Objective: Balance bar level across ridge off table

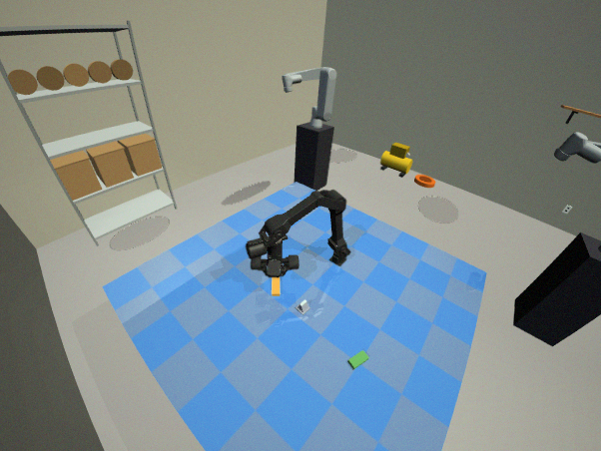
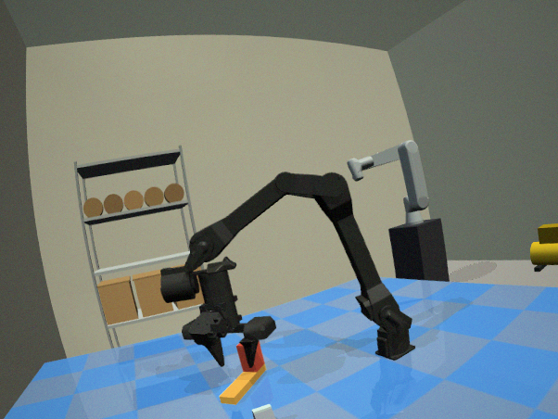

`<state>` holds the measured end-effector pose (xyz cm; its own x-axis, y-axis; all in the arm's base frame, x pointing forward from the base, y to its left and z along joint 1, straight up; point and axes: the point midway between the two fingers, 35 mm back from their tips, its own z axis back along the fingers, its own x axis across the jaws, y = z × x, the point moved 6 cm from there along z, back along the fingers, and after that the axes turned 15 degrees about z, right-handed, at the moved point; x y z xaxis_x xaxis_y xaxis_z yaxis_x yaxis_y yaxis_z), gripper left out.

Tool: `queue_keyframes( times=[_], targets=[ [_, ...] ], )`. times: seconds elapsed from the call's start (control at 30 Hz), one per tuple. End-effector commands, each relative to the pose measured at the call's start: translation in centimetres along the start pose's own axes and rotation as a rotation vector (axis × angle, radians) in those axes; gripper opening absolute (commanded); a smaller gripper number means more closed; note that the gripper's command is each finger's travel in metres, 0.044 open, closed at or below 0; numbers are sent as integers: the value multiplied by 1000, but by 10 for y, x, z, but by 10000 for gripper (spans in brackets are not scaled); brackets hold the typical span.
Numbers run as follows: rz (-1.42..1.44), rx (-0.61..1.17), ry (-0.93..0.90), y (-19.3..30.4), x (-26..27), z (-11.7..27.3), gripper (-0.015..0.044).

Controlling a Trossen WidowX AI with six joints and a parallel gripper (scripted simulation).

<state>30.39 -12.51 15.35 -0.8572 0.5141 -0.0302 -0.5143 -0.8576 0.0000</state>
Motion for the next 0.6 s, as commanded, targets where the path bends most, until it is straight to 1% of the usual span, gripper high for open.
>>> queue_keyframes(
  times=[0.0,0.23,0.57],
  targets=[
    [-3,-4,-1,0,3,-19,315],
    [-3,-4,-1,0,3,-20,315],
    [-3,-4,-1,0,3,-36,315]
  ],
)
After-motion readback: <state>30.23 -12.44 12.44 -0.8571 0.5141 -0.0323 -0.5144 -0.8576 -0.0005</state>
